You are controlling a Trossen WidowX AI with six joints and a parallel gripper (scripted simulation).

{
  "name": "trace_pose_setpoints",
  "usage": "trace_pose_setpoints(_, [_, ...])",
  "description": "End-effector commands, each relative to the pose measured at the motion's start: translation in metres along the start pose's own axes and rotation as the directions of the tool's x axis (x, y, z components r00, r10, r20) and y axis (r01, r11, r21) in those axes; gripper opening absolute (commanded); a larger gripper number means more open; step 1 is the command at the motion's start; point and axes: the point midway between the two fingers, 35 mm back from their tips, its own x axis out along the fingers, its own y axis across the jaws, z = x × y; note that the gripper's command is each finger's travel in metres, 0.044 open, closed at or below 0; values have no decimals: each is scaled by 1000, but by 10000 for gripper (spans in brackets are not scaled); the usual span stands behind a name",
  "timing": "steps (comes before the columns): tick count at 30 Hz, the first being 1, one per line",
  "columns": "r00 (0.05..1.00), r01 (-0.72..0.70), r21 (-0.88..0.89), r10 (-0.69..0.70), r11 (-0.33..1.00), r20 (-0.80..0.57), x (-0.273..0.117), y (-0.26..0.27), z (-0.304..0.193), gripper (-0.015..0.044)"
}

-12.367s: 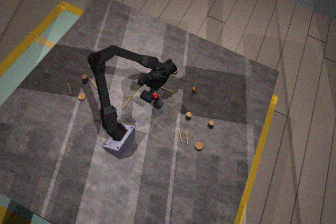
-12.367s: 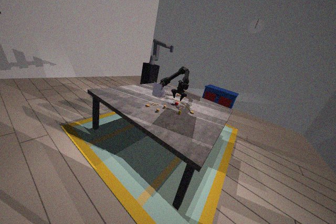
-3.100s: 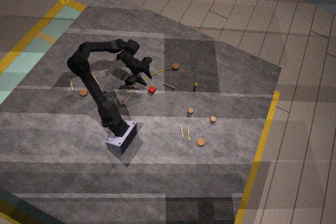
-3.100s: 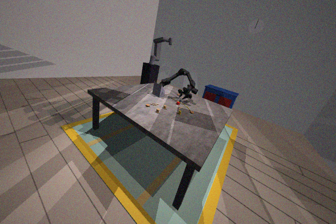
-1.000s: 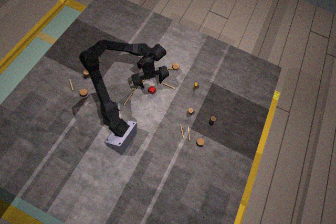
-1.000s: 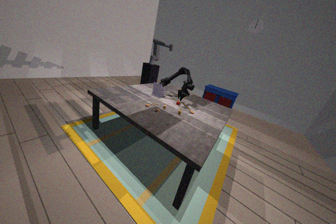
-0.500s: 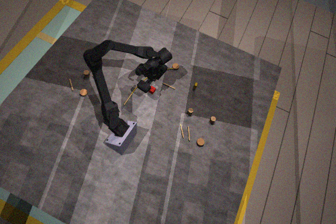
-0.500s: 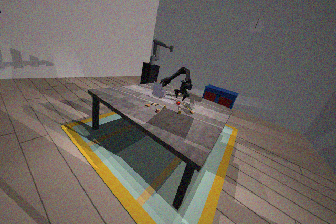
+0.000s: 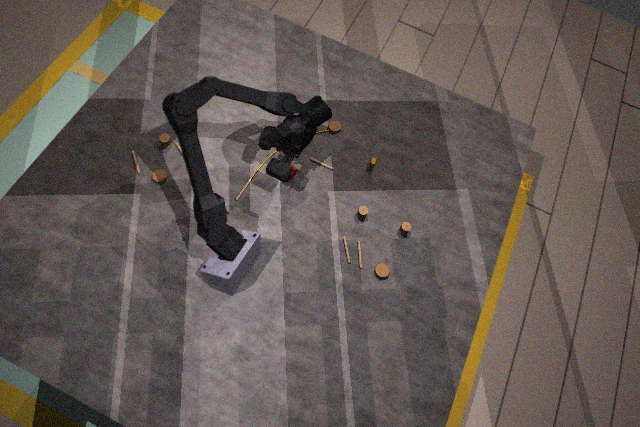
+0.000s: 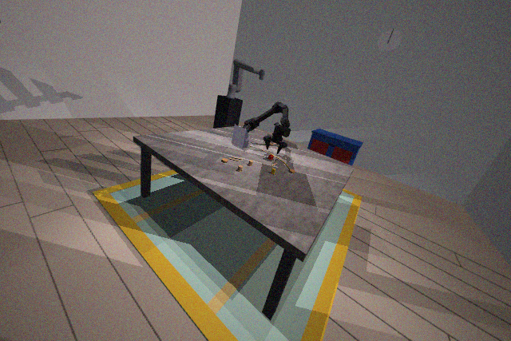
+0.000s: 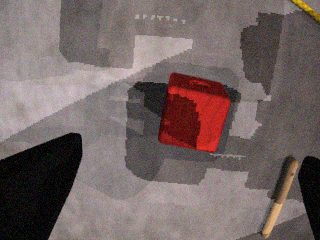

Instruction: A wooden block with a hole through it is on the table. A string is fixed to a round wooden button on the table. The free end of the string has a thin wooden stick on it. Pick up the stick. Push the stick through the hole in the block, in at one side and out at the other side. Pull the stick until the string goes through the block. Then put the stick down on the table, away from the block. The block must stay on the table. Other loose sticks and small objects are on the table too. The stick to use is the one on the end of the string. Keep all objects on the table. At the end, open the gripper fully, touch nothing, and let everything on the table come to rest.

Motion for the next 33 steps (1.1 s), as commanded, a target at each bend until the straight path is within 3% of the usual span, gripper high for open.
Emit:
trace_pose_setpoints(1, [1000,1,-3,-1,1000,3,0,0,0,414])
trace_pose_setpoints(8, [1000,0,0,0,1000,0,0,0,0,237])
trace_pose_setpoints(19, [1000,0,0,0,1000,0,0,0,0,237])
trace_pose_setpoints(28, [1000,0,0,0,1000,0,0,0,0,1])
trace_pose_setpoints(33, [1000,0,0,0,1000,0,0,0,0,0])
